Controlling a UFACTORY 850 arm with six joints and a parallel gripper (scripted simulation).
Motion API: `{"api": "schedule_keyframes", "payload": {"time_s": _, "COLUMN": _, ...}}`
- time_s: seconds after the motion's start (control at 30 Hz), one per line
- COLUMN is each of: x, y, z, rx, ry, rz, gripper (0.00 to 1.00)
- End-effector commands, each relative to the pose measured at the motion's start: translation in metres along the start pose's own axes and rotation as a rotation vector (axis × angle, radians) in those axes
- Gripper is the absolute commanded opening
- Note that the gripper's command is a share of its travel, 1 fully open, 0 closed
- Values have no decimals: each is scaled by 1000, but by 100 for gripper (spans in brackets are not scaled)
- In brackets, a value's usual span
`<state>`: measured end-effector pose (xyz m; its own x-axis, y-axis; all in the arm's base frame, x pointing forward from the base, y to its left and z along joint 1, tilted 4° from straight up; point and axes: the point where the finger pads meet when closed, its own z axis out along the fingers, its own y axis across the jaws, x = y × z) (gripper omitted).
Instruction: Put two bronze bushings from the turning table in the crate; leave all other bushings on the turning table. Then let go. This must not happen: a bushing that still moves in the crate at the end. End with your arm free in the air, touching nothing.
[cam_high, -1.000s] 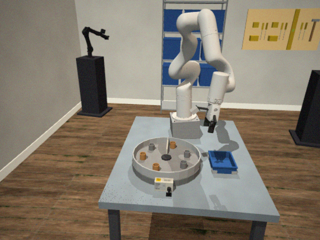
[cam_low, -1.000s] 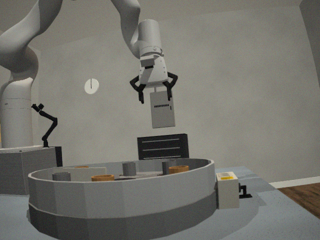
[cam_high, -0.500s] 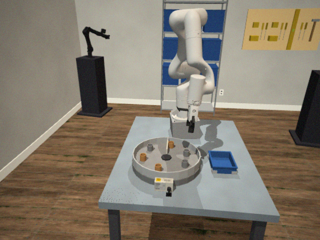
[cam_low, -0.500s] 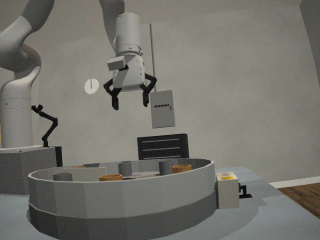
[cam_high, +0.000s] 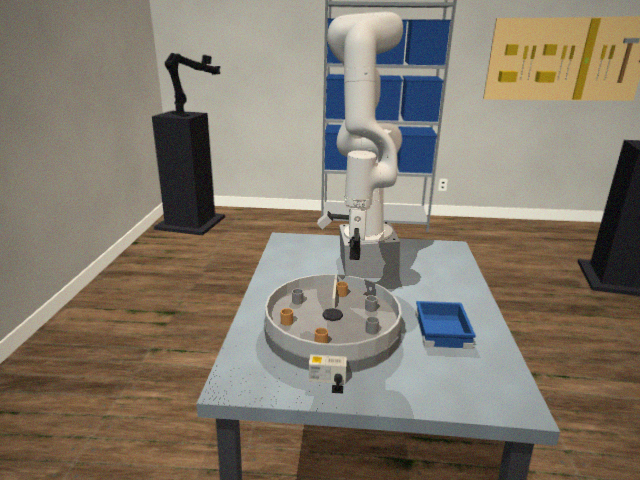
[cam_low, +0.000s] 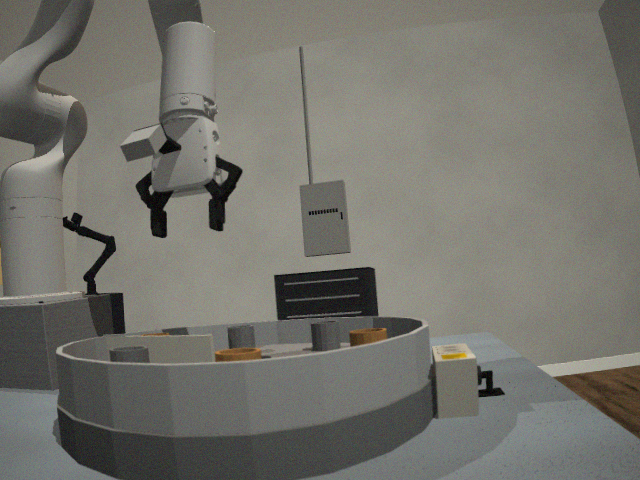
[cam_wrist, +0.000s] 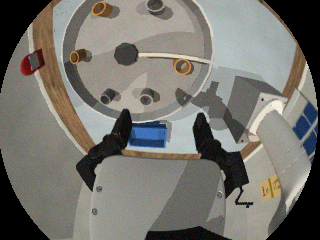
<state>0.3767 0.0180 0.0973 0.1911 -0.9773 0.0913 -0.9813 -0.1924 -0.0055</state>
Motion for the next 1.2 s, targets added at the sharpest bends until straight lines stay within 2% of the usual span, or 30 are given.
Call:
{"api": "schedule_keyframes", "payload": {"time_s": 0.0, "x": 18, "y": 29, "z": 6, "rx": 2, "ry": -22, "rz": 23, "gripper": 100}}
{"api": "schedule_keyframes", "payload": {"time_s": 0.63, "x": 18, "y": 30, "z": 7, "rx": 2, "ry": -22, "rz": 23, "gripper": 100}}
{"api": "schedule_keyframes", "payload": {"time_s": 0.67, "x": 18, "y": 30, "z": 7, "rx": 2, "ry": -22, "rz": 23, "gripper": 12}}
{"api": "schedule_keyframes", "payload": {"time_s": 1.17, "x": 18, "y": 30, "z": 7, "rx": 2, "ry": -22, "rz": 23, "gripper": 12}}
